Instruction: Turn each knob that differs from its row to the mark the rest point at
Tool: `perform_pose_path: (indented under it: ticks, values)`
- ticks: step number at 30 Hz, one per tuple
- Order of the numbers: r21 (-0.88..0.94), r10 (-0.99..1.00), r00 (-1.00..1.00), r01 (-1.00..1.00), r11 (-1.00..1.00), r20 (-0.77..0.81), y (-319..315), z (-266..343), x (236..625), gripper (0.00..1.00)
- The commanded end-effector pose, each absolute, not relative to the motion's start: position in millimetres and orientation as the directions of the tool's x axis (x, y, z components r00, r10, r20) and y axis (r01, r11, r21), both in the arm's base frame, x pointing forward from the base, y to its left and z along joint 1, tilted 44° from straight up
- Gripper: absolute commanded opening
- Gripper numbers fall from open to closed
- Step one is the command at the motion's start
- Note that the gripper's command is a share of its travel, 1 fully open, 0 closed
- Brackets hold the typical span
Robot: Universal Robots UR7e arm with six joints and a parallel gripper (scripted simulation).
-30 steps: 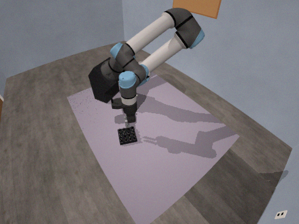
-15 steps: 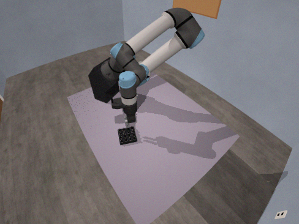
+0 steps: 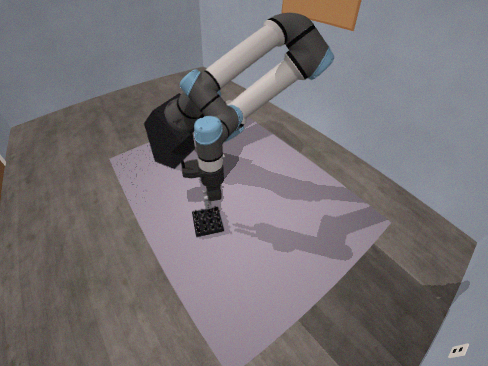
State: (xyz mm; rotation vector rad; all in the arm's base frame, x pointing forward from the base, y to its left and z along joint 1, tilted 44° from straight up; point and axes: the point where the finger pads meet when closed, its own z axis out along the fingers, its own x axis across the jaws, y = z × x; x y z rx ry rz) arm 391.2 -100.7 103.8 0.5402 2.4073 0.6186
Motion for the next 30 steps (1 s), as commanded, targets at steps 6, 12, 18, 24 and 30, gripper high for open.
perform_pose_path:
  ticks: [6, 12, 18, 24, 30]
  values:
    - [0.540, 0.504, -0.744, 0.230, 0.810, -0.439, -101.0, 104.0, 391.3, 0.46]
    - [0.540, 0.504, -0.744, 0.230, 0.810, -0.439, -101.0, 103.9, 391.3, 0.46]
    - [0.540, 0.504, -0.744, 0.230, 0.810, -0.439, -100.7, 103.3, 391.9, 0.46]
    - [0.539, 0.504, -0.744, 0.231, 0.810, -0.439, -99.8, 101.2, 393.9, 0.46]
    - [0.539, 0.504, -0.744, 0.231, 0.810, -0.439, -98.7, 98.7, 396.2, 0.46]
